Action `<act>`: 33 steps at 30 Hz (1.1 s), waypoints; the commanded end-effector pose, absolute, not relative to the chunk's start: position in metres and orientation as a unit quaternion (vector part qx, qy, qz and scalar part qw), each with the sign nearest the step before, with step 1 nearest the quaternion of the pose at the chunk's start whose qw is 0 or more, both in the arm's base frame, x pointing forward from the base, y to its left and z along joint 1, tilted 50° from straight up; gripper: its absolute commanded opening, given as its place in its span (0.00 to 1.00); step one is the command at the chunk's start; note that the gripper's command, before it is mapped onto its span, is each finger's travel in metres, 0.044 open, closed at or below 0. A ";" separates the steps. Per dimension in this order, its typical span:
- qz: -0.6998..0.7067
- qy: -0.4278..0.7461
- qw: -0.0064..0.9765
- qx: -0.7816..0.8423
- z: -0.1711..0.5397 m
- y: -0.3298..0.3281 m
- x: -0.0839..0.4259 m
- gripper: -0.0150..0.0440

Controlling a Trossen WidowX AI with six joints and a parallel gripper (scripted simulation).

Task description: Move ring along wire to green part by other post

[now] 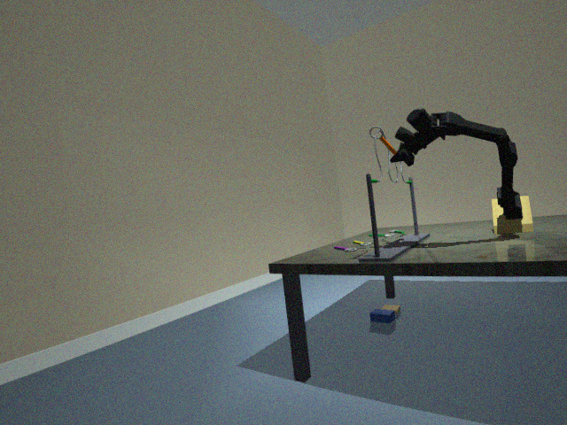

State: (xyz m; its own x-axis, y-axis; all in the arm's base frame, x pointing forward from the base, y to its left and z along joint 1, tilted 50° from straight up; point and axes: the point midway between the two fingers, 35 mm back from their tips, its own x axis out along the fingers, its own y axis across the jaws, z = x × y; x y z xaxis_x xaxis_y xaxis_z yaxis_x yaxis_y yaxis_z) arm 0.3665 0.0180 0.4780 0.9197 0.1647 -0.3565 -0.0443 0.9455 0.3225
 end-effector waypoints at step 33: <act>0.113 0.163 0.909 0.367 0.484 0.031 0.366 0.00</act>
State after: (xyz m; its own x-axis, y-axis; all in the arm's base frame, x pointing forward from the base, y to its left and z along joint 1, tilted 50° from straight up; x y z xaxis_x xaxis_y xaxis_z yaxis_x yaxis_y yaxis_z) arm 0.3677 0.0299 0.4843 0.9226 0.3143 -0.2237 -0.0833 0.7285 0.6799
